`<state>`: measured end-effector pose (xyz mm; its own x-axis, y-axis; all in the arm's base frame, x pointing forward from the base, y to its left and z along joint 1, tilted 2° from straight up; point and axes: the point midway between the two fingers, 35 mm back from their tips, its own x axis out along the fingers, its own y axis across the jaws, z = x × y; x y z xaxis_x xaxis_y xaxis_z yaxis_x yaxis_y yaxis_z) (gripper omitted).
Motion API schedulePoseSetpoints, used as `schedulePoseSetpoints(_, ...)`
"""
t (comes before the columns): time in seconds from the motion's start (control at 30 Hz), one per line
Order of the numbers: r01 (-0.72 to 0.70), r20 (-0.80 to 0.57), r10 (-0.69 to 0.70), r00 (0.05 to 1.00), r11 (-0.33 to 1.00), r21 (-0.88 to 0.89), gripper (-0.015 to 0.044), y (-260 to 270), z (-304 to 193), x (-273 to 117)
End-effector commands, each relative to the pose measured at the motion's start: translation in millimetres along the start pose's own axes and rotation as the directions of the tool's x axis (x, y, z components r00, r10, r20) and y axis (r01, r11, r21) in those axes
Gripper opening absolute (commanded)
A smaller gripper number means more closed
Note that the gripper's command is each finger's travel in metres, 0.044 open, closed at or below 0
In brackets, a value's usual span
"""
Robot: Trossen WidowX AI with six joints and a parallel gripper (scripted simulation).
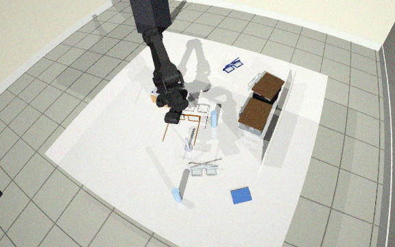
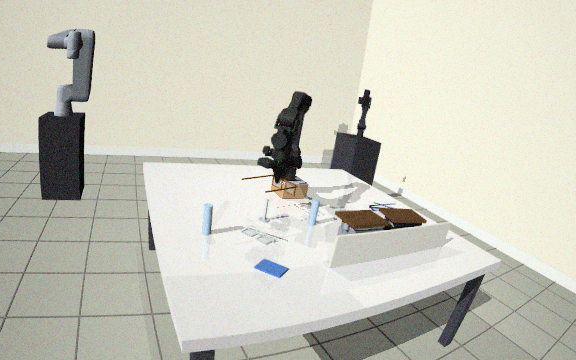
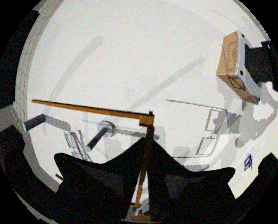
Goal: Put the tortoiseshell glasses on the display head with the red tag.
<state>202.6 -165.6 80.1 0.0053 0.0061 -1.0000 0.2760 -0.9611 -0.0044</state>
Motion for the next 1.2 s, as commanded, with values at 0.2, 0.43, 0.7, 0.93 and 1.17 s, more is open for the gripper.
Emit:
schedulePoseSetpoints(0.2, 0.003, -0.001, -0.003, 1.0, 1.0, 0.003, 0.0, -28.8, -32.4, -0.4)
schedulePoseSetpoints(0.43, 0.006, -0.004, -0.006, 1.0, 1.0, 0.003, 0.0, -53.0, -53.5, -0.6)
schedulePoseSetpoints(0.7, 0.009, -0.006, -0.009, 1.0, 1.0, 0.003, 0.0, -83.5, -73.6, -0.9)
schedulePoseSetpoints(0.93, 0.013, -0.007, -0.013, 1.0, 1.0, 0.003, 0.0, -112.2, -87.5, -1.1)
schedulePoseSetpoints(1.17, 0.016, -0.007, -0.016, 1.0, 1.0, 0.003, 0.0, -135.8, -95.8, -1.3)
